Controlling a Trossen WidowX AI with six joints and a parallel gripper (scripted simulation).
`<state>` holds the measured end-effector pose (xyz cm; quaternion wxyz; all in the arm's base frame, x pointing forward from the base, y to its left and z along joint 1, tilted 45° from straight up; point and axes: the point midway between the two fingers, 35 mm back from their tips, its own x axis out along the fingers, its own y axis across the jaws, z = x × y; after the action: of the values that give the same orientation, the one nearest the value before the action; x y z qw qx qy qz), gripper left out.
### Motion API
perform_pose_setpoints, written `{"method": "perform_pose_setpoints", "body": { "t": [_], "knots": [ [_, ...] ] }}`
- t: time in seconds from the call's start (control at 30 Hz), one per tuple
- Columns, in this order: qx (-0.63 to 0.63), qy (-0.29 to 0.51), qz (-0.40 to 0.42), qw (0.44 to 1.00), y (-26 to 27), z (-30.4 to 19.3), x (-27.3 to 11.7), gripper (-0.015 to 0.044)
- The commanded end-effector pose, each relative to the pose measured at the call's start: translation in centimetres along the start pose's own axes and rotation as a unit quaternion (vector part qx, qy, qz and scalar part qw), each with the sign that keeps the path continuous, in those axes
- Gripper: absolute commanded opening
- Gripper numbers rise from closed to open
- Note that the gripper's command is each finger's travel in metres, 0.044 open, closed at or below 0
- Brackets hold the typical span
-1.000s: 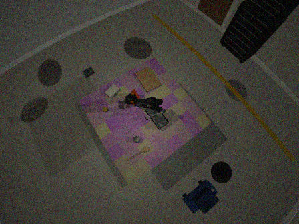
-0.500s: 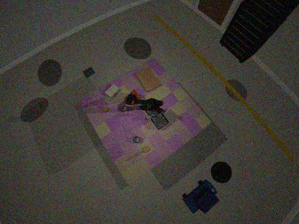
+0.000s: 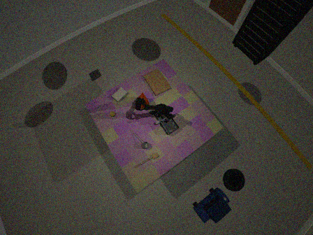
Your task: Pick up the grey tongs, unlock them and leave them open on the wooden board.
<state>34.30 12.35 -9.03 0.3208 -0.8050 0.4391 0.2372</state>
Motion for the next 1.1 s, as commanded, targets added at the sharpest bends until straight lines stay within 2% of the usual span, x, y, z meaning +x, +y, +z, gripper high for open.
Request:
{"method": "perform_pose_setpoints", "body": {
  "t": [0.0,0.67,0.77,1.07],
  "knots": [
    [-0.005,0.001,0.003,1.000,0.3,0.0,0.9,0.0260],
    [-0.005,0.004,0.002,1.000,0.5,-0.2,3.4,0.0260],
    [0.000,0.005,0.000,1.000,0.2,-0.3,3.2,0.0181],
    [0.000,0.005,0.000,1.000,0.2,-0.3,3.2,0.0121]
  ]
}}
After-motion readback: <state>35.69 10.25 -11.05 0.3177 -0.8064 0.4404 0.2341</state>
